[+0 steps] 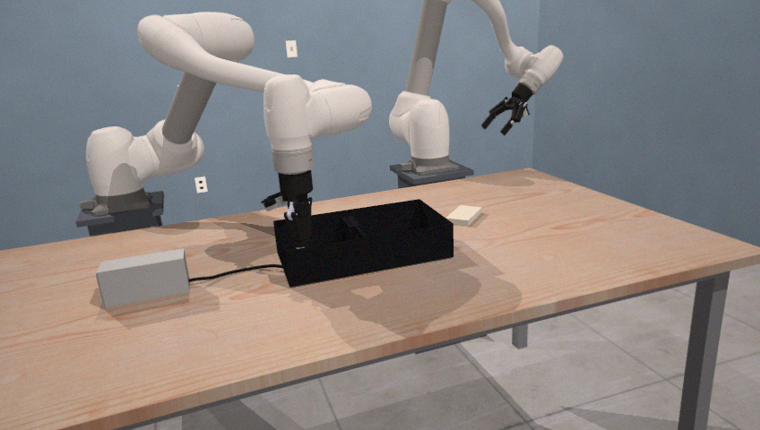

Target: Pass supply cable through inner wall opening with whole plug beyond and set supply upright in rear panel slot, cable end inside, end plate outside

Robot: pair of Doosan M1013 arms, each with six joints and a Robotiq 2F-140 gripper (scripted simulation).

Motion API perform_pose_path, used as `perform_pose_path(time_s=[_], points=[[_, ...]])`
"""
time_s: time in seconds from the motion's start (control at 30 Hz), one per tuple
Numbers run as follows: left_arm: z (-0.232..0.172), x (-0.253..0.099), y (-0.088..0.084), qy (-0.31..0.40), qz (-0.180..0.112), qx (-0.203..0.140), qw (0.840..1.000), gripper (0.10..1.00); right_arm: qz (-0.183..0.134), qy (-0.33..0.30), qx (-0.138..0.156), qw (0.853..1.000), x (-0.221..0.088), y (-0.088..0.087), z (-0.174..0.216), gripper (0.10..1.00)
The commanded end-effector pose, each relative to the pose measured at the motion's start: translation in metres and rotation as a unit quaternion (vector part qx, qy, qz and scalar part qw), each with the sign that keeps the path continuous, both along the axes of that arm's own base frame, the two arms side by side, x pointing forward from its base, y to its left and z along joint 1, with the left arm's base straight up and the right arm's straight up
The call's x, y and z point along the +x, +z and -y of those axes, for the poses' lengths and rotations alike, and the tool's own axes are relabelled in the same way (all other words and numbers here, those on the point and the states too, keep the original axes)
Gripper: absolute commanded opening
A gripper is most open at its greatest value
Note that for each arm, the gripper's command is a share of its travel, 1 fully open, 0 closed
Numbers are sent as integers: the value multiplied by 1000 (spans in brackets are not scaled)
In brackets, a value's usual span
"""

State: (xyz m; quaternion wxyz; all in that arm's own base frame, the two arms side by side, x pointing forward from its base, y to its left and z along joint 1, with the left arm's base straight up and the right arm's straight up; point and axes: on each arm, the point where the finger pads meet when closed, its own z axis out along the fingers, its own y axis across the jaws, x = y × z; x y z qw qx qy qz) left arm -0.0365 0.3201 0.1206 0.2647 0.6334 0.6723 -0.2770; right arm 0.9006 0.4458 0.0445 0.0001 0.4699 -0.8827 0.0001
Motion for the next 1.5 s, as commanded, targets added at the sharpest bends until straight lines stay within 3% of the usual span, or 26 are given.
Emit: perform_pose_path(time_s=[0.0,1.47], points=[[0,0,0,0,0,0,1000,1000,1,2,1,1000,-1,2,0,99],[0,0,0,0,0,0,1000,1000,1,65,1,998,-34,15,4,99]])
